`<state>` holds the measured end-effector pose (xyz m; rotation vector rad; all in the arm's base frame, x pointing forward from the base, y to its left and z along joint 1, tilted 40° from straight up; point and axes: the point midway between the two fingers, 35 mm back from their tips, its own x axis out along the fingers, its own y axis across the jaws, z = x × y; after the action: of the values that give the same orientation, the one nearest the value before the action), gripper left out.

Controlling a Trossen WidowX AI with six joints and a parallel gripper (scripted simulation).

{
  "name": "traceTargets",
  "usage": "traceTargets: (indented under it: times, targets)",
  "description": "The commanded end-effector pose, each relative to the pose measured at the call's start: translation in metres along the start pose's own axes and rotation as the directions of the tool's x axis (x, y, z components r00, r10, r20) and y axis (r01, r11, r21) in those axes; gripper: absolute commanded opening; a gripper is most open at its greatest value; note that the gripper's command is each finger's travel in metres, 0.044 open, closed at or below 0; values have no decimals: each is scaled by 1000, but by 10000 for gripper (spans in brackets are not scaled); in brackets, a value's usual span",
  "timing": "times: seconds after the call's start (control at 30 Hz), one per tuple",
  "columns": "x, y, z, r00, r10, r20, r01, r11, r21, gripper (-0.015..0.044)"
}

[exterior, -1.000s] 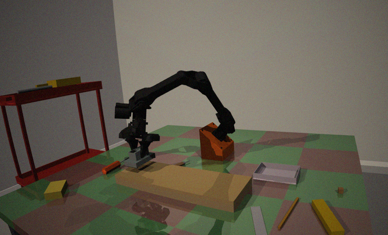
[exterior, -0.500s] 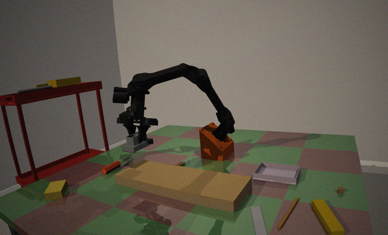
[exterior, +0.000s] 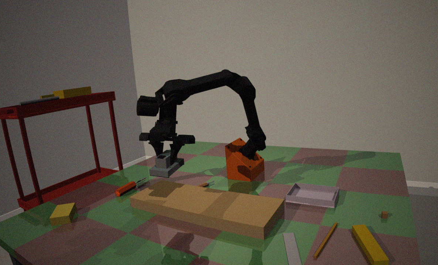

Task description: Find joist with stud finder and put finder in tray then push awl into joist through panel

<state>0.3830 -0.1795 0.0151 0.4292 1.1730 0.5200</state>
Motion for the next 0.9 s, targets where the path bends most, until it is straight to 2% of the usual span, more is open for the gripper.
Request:
traceTargets:
  times: [0.0,0.43,0.87]
  targets:
    - [-2,30,14,1000,-1,5,2,997,-79,0]
    - [4,131,39,1000,22,-5,-22,952,-305,0]
    - [8,232,36,998,67,-15,-65,855,-514,0]
